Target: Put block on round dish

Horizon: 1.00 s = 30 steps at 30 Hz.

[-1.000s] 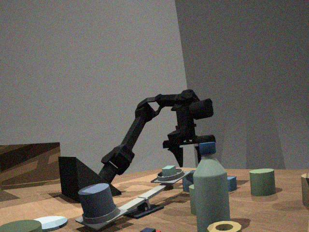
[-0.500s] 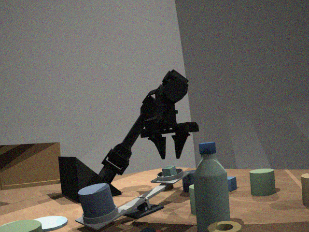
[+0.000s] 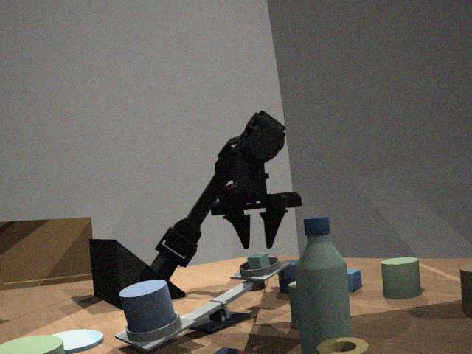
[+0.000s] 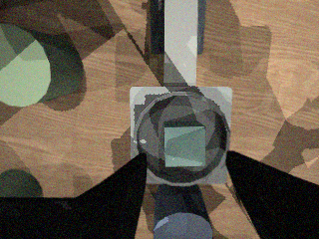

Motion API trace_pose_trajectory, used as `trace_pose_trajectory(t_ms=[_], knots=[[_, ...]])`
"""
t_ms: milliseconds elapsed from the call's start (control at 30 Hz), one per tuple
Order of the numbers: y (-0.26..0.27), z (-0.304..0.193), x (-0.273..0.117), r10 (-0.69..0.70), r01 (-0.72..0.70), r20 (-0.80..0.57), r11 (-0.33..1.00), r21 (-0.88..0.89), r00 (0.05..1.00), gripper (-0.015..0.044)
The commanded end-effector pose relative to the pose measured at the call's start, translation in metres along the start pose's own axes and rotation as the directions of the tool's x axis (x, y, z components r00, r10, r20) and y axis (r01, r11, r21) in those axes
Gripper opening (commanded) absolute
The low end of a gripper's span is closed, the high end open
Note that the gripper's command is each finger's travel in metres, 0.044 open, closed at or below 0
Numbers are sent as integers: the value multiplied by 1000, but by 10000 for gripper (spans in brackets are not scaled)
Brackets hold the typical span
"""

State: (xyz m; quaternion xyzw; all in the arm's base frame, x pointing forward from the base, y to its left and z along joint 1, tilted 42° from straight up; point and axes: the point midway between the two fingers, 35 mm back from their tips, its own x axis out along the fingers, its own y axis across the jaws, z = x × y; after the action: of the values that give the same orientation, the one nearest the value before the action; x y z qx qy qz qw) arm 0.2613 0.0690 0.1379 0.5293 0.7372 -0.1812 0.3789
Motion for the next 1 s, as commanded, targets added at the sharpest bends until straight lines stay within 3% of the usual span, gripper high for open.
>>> trace_pose_trajectory(t_ms=[0,600,767,967], knots=[[0,0,7,1,-1,-5,1000,4,1000,260],[-1,-1,34,2,-2,-7,1000,3,1000,260],[-1,-1,34,2,-2,-7,1000,3,1000,129],[-1,-1,34,2,-2,-7,1000,3,1000,69]])
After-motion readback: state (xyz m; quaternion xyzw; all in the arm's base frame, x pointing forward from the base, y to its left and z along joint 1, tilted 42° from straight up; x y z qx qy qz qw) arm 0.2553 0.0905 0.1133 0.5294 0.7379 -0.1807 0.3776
